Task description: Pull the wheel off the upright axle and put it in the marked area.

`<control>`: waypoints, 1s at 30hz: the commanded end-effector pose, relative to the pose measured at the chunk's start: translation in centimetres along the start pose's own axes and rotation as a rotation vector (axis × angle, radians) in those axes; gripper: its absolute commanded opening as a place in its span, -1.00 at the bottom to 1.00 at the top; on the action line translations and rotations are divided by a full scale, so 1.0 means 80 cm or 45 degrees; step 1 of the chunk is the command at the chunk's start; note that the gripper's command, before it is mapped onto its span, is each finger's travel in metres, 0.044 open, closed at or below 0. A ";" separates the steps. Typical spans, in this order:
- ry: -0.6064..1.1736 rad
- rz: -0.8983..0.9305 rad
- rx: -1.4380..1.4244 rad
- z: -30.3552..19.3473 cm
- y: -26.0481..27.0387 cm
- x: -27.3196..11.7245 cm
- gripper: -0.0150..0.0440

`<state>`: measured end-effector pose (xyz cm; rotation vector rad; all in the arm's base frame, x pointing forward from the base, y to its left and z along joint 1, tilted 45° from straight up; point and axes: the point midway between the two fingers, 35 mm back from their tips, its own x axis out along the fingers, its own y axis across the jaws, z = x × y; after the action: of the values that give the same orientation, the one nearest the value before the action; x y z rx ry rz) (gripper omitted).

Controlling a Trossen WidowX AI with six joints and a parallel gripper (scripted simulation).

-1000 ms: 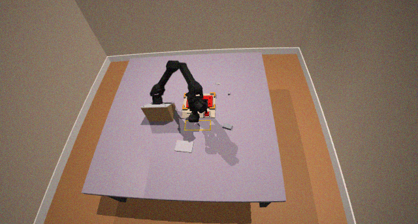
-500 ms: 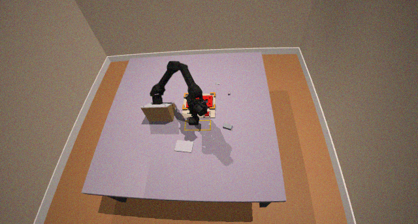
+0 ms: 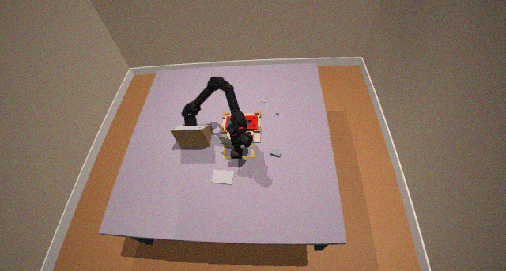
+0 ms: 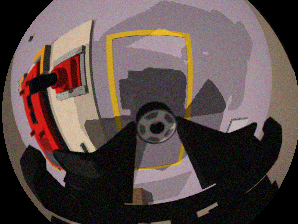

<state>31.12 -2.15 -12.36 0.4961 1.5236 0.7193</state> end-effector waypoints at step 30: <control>-0.010 -0.005 0.016 -0.067 0.024 -0.115 1.00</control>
<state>28.53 -7.15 -6.04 0.5040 1.5232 0.7101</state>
